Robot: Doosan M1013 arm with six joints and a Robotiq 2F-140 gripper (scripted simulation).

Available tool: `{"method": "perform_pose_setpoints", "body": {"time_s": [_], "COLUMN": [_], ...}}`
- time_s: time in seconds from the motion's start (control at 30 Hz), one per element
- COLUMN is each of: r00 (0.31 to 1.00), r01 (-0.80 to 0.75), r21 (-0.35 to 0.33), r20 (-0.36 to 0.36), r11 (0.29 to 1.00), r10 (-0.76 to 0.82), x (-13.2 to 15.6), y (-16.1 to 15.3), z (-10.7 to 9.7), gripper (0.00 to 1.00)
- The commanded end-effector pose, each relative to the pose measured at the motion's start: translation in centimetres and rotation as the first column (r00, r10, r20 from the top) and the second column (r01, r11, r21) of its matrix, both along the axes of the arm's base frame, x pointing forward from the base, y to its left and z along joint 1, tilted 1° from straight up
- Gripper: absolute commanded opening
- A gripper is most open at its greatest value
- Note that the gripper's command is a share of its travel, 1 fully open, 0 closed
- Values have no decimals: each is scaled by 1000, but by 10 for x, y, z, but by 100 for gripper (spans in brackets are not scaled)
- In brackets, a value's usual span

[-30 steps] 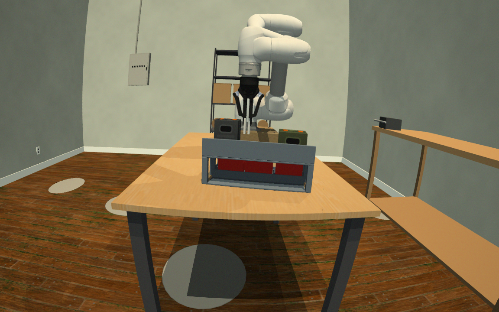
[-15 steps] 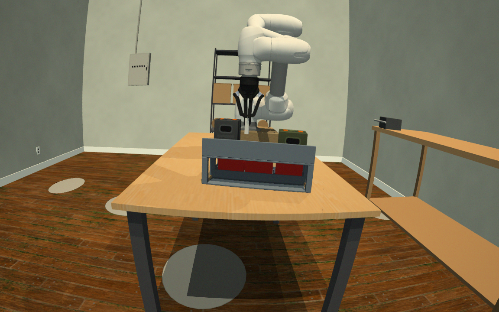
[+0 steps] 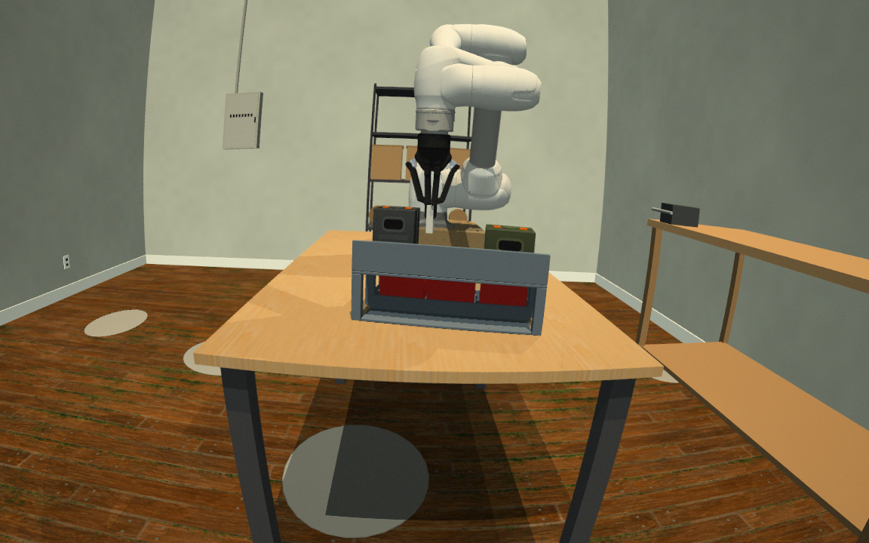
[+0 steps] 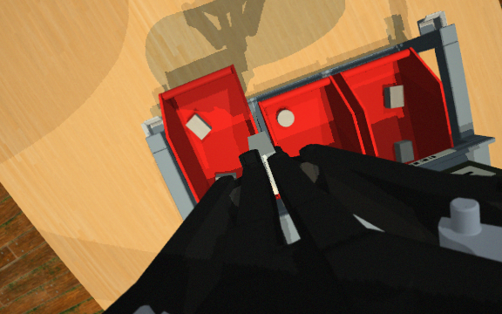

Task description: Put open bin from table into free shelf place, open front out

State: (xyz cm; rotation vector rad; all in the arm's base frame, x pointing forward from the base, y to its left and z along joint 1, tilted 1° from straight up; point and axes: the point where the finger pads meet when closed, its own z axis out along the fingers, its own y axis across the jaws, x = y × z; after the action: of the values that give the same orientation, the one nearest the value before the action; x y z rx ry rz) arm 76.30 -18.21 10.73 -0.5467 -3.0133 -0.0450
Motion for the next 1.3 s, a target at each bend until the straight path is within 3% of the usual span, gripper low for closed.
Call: {"method": "perform_pose_setpoints", "body": {"time_s": [0.0,0.43,0.6,0.87,0.93,1.0,1.27], "r00": [1000,1000,978,830,830,731,458], "r01": [0,-15,-206,-556,-556,-681,-887], "r21": [0,1,9,9,9,4,-14], "r20": [0,2,20,55,55,68,86], "r11": [1000,1000,978,831,831,733,461], "r10": [0,15,206,555,555,679,885], "x": [0,-1,-16,-48,-48,-61,-90], "y": [0,0,-1,-3,-3,-3,-3], "z": [0,0,-3,-9,-9,-11,-18], "gripper": [0,0,0,0,0,0,0]}}
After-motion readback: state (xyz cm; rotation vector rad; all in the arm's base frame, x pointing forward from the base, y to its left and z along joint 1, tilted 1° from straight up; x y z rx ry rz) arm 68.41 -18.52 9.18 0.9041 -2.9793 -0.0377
